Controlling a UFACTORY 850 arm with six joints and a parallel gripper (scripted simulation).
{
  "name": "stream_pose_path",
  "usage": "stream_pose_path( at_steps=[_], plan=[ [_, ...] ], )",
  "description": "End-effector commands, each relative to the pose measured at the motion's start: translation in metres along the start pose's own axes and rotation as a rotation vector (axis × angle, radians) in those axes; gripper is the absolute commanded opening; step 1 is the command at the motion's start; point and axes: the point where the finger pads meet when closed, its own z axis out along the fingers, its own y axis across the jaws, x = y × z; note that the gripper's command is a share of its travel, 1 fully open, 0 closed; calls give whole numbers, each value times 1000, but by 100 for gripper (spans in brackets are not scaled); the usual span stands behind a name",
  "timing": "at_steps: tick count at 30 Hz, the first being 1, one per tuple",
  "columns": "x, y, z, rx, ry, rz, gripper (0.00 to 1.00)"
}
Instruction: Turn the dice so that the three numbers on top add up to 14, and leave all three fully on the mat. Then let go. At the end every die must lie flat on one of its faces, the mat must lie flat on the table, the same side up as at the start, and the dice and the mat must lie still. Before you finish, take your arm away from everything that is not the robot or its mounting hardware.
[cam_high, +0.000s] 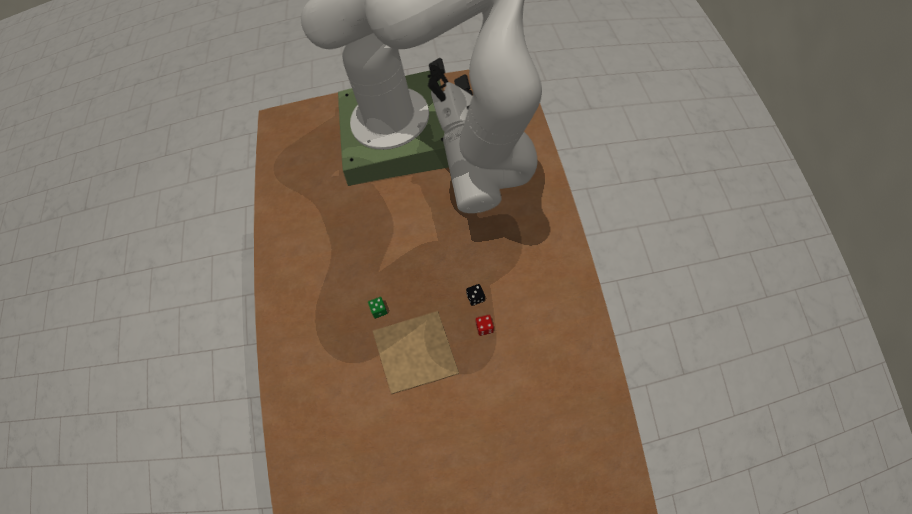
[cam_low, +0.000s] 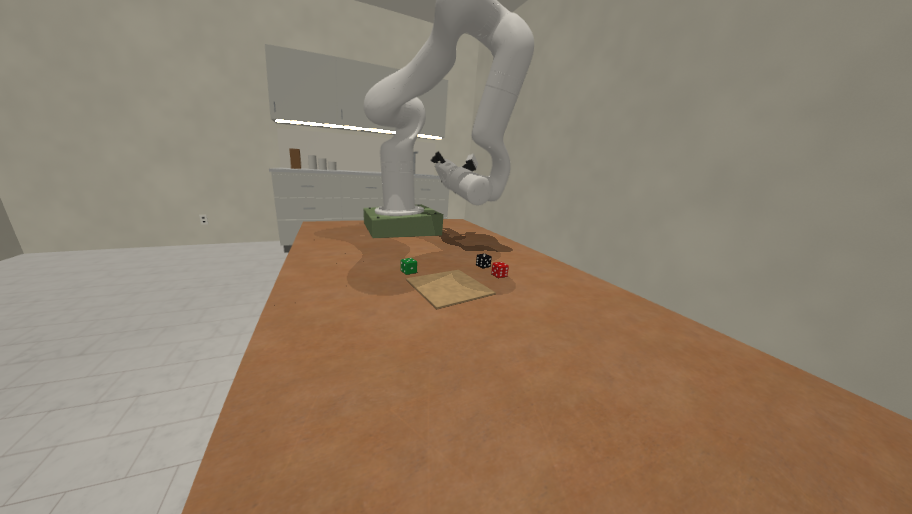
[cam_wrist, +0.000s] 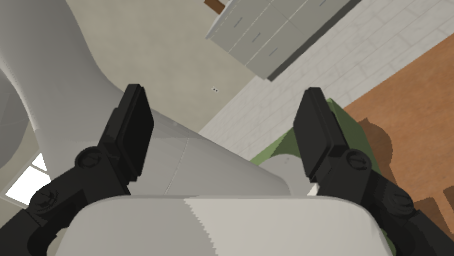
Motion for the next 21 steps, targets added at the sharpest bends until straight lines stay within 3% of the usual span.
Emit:
stream_pose_path(
  at_steps=[1, 18, 21],
  plan=[
    [0, 0, 0, 0, 0, 0, 100],
    [0, 0, 0, -1, 0, 0, 100],
    [-3, -2, -8, -33, -10, 8, 100]
  ],
)
